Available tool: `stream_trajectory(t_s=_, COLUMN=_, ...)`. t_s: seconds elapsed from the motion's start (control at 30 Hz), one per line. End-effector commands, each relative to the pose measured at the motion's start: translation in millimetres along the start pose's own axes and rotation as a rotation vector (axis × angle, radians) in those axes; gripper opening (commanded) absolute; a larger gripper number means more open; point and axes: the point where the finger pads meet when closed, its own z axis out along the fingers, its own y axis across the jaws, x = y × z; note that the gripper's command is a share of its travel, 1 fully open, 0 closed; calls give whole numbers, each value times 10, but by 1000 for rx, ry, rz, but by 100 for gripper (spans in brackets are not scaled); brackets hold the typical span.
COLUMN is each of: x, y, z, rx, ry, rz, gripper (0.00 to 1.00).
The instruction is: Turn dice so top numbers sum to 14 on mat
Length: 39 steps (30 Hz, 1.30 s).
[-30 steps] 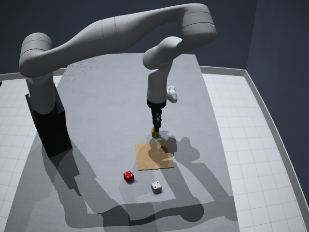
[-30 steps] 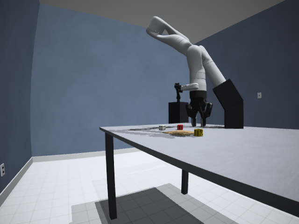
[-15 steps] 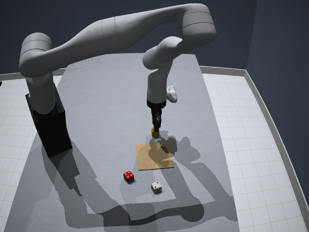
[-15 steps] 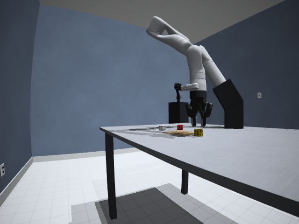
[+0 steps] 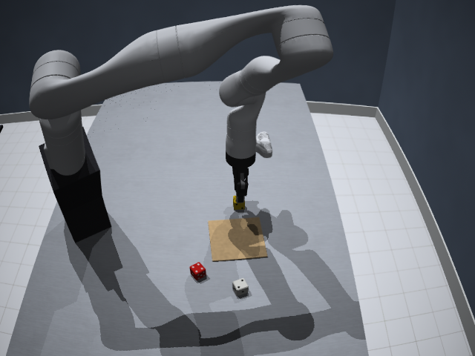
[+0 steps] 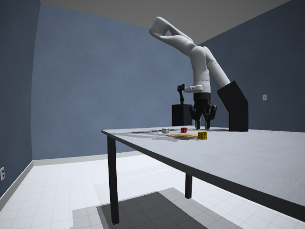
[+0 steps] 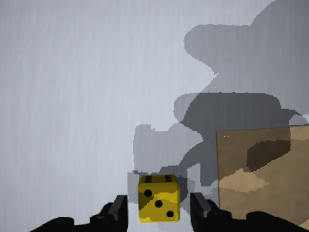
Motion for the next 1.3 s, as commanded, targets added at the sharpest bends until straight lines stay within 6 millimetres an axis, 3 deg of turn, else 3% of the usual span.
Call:
stream_trajectory(t_s=0.0, x=0, y=1, z=6, rx=3, ry=3, rz=-2, gripper=46)
stream_trajectory(t_s=0.6, x=0, y=1, z=65, rx=3, ry=3, rz=-2, gripper=46)
stream_trajectory(t_s=1.0, x=0, y=0, z=312, rx=3, ry=3, rz=-2, gripper=46)
stream_trajectory(t_s=1.27, x=1, y=0, z=368, rx=3, ry=3, rz=-2, gripper=46)
